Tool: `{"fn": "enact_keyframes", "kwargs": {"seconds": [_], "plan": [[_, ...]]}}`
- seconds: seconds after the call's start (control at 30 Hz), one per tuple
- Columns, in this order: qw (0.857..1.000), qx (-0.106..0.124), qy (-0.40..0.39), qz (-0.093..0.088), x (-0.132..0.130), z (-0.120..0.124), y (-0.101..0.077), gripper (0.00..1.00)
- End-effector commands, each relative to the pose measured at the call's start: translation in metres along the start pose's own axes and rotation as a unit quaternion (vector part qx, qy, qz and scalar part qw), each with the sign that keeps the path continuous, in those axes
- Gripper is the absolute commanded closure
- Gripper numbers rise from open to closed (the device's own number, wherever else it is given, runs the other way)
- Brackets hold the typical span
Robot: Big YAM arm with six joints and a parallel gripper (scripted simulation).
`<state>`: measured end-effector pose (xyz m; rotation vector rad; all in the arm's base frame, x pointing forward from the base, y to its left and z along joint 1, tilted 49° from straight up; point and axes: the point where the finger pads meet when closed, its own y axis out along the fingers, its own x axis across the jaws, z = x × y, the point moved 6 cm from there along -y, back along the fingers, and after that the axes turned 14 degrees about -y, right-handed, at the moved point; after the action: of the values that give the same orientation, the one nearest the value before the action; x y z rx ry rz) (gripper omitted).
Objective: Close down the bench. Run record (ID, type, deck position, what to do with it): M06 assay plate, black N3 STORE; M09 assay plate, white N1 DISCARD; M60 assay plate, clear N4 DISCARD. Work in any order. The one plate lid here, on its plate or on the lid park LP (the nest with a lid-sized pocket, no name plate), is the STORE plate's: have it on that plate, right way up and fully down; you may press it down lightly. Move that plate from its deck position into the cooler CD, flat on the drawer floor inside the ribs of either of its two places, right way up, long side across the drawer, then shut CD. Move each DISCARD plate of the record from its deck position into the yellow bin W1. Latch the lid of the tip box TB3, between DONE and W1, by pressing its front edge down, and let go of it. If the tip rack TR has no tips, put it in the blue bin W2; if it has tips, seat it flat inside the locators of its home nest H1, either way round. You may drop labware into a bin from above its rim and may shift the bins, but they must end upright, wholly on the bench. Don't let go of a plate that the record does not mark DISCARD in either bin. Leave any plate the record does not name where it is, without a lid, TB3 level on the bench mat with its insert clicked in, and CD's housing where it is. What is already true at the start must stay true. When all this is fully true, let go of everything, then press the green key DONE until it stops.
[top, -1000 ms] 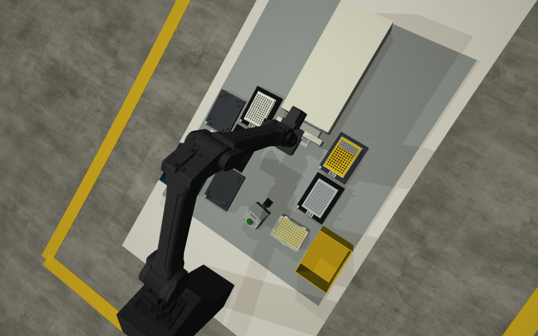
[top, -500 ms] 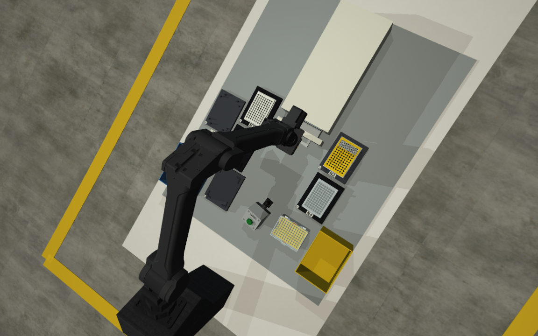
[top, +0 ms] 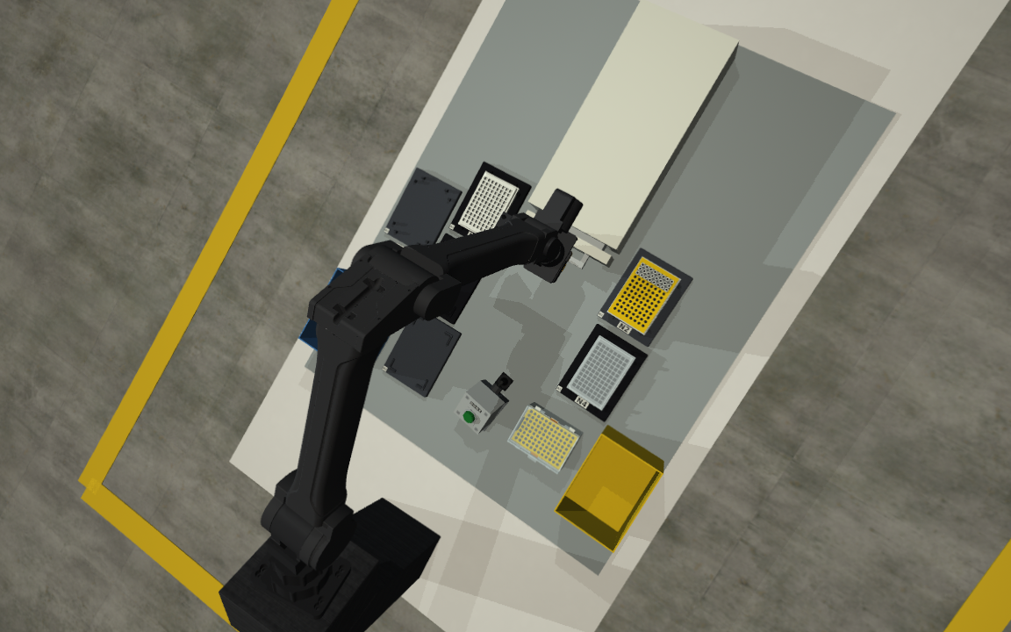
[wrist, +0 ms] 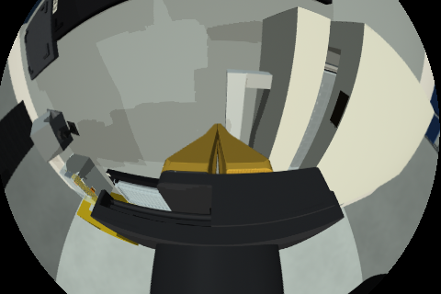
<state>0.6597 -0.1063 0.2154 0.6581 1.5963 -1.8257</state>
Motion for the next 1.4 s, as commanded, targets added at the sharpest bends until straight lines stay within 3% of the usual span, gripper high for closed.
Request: {"fn": "enact_keyframes", "kwargs": {"seconds": [0.0, 0.2, 0.4, 1.37], "plan": [[1.0, 0.003, 0.002, 0.02, -0.025, 0.005, -0.002, 1.0], [1.0, 0.004, 0.002, 0.02, -0.033, 0.008, -0.003, 1.0], [0.999, 0.007, 0.002, 0.036, -0.043, 0.01, -0.01, 1.0], [0.999, 0.007, 0.002, 0.036, -0.043, 0.01, -0.01, 1.0]]}}
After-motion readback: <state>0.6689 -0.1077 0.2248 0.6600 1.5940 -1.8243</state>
